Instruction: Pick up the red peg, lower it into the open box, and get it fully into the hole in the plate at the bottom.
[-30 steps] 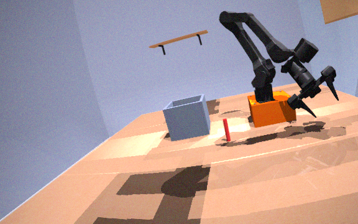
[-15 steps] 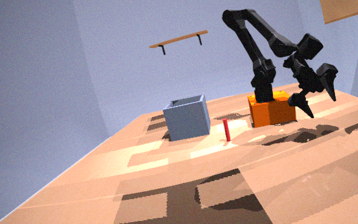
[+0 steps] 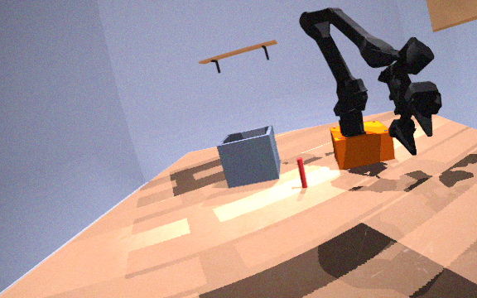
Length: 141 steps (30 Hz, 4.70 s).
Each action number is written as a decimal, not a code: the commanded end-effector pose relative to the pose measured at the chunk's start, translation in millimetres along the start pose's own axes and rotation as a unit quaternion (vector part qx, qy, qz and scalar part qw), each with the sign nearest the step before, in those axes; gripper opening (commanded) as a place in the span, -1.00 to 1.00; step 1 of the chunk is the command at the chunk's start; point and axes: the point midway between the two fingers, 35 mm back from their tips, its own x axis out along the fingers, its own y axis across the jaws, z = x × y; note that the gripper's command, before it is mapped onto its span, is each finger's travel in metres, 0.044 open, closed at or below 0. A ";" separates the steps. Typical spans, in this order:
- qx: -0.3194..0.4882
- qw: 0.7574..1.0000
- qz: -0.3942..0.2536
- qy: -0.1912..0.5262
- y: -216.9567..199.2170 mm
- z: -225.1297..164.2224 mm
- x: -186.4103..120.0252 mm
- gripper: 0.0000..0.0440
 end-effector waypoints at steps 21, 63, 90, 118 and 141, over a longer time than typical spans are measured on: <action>0.373 0.920 0.022 0.116 -25.8 -51.9 -0.9 1.00; 0.853 0.426 -0.066 0.293 -34.6 -157.4 -26.6 0.53; 0.923 -0.027 -0.142 0.357 -6.5 -222.1 -60.4 0.66; 0.818 -0.377 -0.171 0.400 42.8 -245.1 -96.2 0.82; 0.773 -0.463 -0.176 0.396 91.9 -256.6 -53.1 0.81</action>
